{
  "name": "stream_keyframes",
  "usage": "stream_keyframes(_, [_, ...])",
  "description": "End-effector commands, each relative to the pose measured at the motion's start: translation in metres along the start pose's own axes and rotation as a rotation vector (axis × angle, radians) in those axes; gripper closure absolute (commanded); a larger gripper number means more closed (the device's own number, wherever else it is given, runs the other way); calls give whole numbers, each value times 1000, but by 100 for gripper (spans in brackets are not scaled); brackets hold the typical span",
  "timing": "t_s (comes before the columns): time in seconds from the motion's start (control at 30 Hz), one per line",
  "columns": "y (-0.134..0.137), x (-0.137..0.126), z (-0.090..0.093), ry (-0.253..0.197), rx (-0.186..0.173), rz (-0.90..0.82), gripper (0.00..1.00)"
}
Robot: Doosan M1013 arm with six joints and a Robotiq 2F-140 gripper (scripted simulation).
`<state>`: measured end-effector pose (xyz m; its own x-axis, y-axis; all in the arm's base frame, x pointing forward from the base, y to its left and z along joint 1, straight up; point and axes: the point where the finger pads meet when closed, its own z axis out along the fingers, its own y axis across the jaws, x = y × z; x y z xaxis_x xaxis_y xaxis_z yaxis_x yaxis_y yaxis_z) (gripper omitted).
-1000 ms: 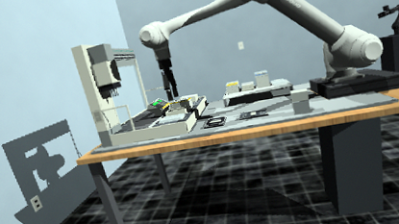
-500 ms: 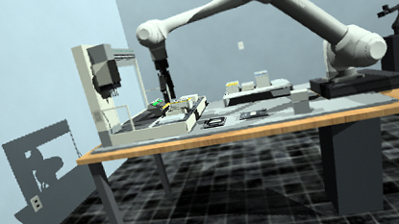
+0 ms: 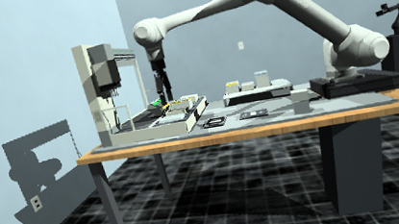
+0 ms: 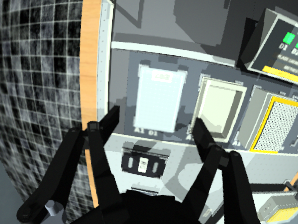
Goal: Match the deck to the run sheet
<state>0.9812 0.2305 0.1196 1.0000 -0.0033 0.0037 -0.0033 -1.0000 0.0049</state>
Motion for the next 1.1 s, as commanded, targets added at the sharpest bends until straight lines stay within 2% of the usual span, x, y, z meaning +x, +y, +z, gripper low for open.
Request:
stream_keyframes(0.0, [0,0,-2,2,1,0,21])
stream_keyframes(0.93, [0,0,-2,2,1,0,21])
stream_keyframes(1.07, [0,0,-8,2,1,0,21])
